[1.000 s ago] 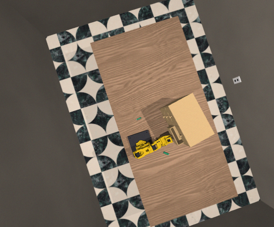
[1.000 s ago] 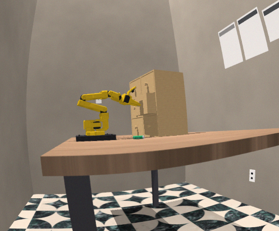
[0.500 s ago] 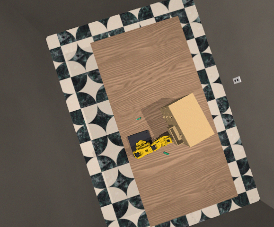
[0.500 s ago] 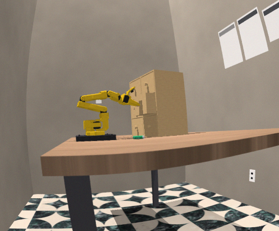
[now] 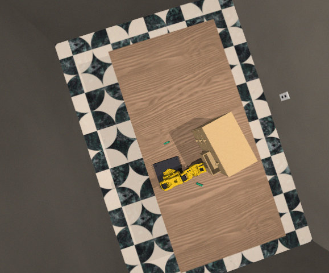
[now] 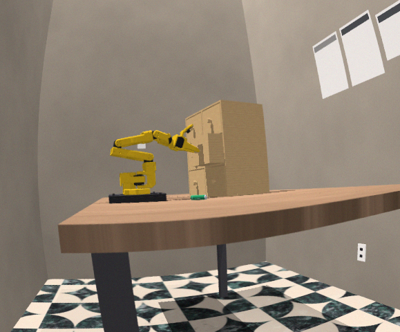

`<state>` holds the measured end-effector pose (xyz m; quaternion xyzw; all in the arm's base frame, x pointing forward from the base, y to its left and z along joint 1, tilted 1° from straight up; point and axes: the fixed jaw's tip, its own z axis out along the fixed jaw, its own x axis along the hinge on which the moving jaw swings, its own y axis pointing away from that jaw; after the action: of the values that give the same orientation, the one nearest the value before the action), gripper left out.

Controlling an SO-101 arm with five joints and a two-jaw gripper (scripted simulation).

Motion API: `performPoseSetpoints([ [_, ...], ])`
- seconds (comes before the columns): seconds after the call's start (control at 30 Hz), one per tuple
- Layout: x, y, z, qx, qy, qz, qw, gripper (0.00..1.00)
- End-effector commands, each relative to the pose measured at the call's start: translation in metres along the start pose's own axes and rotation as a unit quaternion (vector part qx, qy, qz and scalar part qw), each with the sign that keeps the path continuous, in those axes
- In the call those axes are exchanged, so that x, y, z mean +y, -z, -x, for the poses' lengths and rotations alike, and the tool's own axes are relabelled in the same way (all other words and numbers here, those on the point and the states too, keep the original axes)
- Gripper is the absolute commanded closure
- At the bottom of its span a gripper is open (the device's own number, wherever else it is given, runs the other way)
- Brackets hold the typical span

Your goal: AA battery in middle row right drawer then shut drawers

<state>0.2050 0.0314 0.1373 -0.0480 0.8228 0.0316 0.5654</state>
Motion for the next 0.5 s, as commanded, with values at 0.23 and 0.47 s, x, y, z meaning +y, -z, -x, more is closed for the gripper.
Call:
performPoseSetpoints([
  [0.23,-0.0006,0.0064,-0.0006,-0.006,0.002,-0.001,1.000,1.00],
  [0.47,-0.0006,0.0073,-0.0010,-0.006,0.002,-0.001,1.000,1.00],
])
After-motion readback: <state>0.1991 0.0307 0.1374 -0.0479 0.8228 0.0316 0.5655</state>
